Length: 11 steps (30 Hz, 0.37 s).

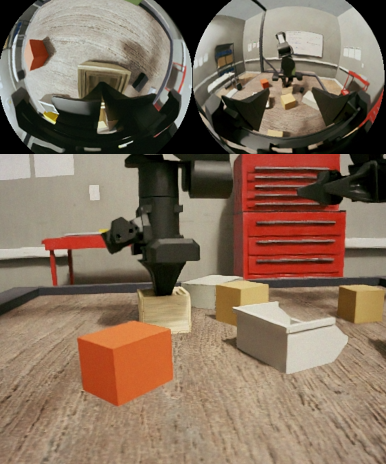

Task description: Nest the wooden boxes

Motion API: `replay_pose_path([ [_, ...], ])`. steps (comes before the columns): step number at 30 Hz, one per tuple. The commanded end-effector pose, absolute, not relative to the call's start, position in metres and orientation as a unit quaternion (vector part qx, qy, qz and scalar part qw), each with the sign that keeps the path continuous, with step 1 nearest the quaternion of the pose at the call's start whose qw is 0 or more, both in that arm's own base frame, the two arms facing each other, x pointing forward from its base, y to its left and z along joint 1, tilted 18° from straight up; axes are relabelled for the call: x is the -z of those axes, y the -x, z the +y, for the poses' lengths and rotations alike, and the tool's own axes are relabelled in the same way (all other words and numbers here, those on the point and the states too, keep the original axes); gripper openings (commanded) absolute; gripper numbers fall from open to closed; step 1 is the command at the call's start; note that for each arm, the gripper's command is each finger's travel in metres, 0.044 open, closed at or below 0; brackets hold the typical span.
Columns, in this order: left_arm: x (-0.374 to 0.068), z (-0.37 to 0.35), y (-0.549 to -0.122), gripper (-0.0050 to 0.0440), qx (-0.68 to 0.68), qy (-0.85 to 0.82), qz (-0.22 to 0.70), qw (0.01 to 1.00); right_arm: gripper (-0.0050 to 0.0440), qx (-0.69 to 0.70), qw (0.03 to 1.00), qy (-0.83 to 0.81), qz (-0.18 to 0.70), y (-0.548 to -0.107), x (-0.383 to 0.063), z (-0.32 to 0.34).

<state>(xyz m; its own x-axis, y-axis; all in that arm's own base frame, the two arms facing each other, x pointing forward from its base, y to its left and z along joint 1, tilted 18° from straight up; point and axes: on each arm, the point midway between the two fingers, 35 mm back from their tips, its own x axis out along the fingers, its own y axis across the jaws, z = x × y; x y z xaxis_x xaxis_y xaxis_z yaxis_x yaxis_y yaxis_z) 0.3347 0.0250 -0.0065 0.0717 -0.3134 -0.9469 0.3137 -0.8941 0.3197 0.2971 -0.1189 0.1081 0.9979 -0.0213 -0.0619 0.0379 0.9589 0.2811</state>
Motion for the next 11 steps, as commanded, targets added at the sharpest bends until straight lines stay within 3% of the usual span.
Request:
replay_pose_path([
  [1,-0.016,0.032,-0.345,-0.0001,0.657,-0.686,0.073,0.303,0.0400,0.015,0.989,-0.145,0.030,-0.297,-0.107,-0.119],
  [11,-0.029,0.036,-0.345,-0.0013,0.625,-0.605,0.217,0.444,0.0400,0.015,0.989,-0.145,0.030,-0.297,-0.107,-0.119],
])
